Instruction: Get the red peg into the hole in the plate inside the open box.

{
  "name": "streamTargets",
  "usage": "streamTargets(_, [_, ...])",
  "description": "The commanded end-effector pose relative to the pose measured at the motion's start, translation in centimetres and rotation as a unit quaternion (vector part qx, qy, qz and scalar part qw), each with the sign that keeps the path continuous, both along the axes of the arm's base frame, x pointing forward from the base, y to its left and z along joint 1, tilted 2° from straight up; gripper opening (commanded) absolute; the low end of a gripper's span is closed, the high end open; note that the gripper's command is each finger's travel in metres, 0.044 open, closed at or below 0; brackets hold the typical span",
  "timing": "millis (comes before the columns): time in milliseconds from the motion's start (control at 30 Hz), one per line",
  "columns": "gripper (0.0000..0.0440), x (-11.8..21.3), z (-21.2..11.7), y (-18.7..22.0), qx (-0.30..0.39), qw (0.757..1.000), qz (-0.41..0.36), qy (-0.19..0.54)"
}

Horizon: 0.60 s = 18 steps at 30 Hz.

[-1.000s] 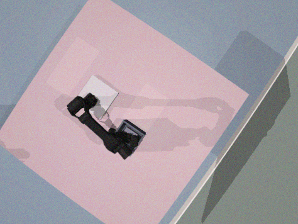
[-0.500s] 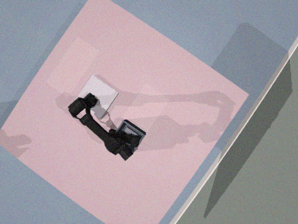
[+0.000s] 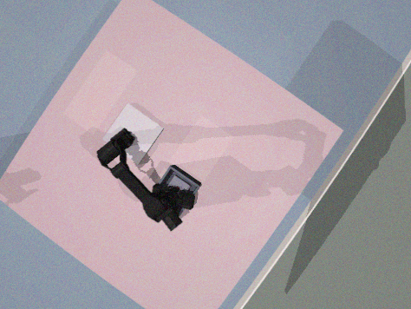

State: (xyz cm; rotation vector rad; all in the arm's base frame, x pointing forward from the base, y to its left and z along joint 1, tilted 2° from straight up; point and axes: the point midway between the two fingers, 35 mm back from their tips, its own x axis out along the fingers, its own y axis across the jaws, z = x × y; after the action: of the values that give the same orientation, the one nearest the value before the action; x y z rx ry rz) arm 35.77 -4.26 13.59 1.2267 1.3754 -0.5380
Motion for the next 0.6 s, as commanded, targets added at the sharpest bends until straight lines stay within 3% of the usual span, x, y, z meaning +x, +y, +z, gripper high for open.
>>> streamTargets(0, [0.0142, 0.4, 0.5, -0.1, 0.012, 1.000, 0.003, -0.009])
streamTargets(567, [0.0139, 2.6, 2.4, -0.9, 0.059, 0.996, 0.027, -0.064])
